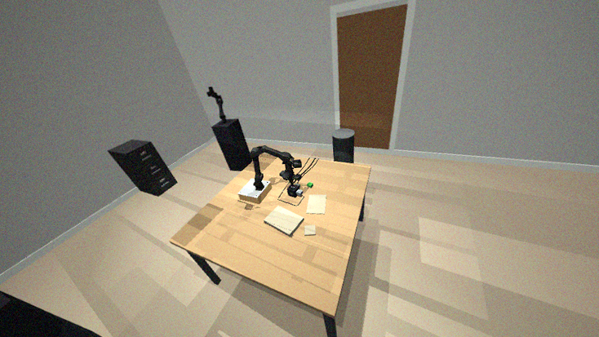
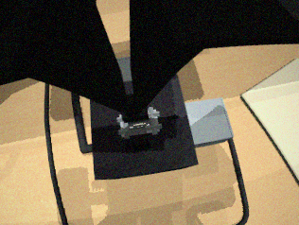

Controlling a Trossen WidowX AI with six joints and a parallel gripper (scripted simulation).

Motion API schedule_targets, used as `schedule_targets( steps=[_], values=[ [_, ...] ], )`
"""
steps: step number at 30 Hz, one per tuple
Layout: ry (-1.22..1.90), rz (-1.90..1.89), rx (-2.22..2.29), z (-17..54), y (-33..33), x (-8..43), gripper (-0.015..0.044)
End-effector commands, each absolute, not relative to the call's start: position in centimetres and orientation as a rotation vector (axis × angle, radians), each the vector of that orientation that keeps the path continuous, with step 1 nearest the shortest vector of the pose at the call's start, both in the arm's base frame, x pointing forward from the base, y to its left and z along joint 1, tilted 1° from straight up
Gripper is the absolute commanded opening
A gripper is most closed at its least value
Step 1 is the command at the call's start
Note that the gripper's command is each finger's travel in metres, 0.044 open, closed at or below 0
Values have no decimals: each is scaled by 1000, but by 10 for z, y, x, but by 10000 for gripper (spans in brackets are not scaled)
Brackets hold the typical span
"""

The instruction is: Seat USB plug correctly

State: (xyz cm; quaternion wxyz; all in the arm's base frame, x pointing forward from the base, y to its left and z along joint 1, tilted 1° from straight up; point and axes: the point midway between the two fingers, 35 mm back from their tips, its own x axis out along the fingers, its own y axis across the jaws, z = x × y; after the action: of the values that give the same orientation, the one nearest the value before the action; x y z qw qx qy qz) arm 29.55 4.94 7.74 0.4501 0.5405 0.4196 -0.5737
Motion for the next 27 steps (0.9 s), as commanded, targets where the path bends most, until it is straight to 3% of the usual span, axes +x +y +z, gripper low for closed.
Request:
schedule_targets(
  steps=[1, 27],
  values=[
    [1030, -1422, 1338, 77, 49, 296, 0],
    [1030, -1422, 1338, 73, 49, 296, 0]
  ],
)
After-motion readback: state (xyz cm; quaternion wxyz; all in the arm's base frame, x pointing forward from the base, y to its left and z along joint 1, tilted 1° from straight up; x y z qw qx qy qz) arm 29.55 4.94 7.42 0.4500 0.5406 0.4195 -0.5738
